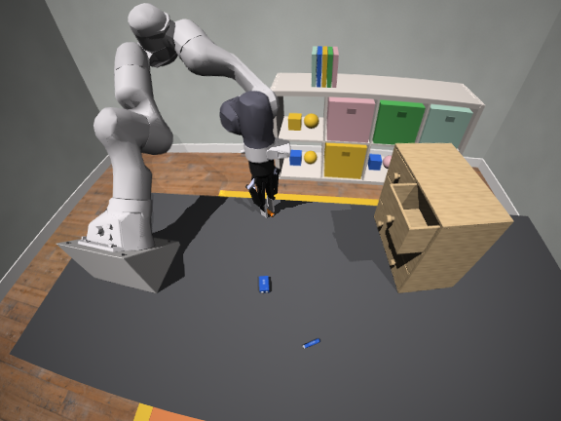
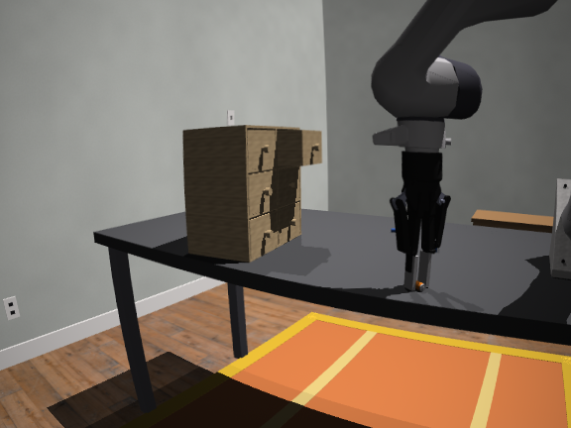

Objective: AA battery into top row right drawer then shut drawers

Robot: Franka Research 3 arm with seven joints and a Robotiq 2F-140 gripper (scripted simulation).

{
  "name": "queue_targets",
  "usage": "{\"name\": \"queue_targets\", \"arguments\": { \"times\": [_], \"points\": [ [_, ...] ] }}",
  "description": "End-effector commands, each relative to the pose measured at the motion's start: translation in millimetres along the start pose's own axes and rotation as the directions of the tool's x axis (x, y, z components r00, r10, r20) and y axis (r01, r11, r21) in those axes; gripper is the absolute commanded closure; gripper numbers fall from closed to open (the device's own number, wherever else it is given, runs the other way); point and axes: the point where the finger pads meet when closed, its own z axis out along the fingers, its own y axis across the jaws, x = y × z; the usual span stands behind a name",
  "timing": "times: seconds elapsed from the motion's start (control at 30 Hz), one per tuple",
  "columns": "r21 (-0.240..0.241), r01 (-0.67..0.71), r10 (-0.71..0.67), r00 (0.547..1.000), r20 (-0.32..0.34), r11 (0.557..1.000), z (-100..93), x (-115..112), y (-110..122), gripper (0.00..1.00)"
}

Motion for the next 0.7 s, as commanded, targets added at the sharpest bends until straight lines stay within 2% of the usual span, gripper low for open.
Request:
{"name": "queue_targets", "arguments": {
  "times": [0.0,0.1,0.13,0.67],
  "points": [
    [0.003,0.005,-0.005,1.000,-0.001,1.000,0.6,0.6,-1.8,0.74],
    [0.003,0.005,-0.005,1.000,-0.001,1.000,0.6,0.6,-1.8,0.74],
    [0.003,0.005,-0.005,1.000,-0.001,1.000,0.6,0.6,-1.8,0.85],
    [0.003,0.005,-0.005,1.000,-0.001,1.000,0.6,0.6,-1.8,0.85]
  ]
}}
